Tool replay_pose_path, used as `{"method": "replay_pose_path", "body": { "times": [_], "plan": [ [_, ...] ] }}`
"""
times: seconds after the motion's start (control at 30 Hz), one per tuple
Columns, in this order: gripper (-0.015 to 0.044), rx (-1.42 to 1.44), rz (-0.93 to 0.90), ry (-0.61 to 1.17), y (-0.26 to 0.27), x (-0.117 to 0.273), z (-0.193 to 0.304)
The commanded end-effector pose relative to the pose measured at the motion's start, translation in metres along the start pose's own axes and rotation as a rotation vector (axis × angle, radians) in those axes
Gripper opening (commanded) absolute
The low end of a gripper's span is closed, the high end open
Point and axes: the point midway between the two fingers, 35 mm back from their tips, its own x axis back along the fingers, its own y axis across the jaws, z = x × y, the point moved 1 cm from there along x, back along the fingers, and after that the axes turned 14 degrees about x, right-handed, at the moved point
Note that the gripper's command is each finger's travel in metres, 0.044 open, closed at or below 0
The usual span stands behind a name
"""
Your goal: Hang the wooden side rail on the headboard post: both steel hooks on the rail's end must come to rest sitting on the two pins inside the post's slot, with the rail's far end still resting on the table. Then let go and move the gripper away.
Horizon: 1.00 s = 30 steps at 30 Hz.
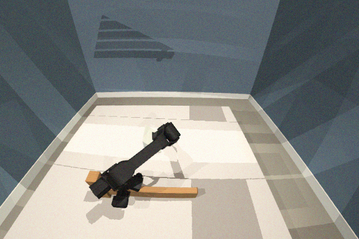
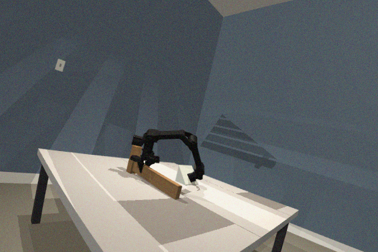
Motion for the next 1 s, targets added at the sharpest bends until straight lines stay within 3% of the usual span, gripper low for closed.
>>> {"method": "replay_pose_path", "body": {
  "times": [0.0, 0.97],
  "plan": [
    [0.0, 0.0, 0.014, 0.009, 0.0015, 0.0056, 0.004],
    [0.0, 0.0, 0.014, 0.009, 0.0025, 0.0013, 0.0047]
  ]
}}
